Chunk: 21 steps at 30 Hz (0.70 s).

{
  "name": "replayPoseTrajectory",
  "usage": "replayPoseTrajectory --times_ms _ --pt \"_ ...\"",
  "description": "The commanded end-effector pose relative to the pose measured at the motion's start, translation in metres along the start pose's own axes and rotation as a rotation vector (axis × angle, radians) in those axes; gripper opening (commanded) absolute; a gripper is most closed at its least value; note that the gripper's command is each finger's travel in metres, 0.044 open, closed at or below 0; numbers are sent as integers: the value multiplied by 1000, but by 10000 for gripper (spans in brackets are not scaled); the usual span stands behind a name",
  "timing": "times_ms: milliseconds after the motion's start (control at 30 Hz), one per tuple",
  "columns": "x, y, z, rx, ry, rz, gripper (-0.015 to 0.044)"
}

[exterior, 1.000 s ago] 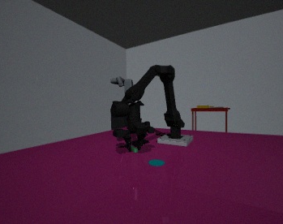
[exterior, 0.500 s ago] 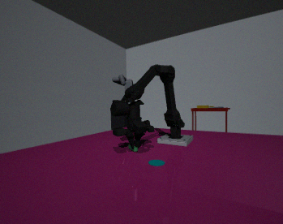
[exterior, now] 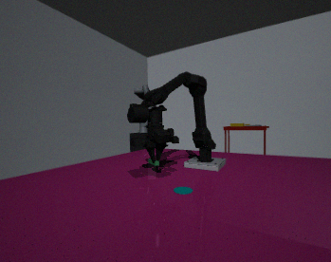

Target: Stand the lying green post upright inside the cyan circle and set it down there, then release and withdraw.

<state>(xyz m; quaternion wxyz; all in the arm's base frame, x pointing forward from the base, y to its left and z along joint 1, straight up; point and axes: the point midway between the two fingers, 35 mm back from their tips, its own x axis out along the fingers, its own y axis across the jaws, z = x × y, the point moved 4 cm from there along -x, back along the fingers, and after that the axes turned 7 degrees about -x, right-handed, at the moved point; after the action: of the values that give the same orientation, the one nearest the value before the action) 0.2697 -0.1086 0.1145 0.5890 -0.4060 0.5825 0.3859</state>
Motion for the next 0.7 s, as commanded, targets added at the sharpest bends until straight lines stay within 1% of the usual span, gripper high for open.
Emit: replayPoseTrajectory --times_ms 0,533,667 --pt "-11 0 1 -4 -6 -1 23" --pt "-62 6 0 -4 -6 -1 23" --pt "-67 6 1 -3 -6 0 23"
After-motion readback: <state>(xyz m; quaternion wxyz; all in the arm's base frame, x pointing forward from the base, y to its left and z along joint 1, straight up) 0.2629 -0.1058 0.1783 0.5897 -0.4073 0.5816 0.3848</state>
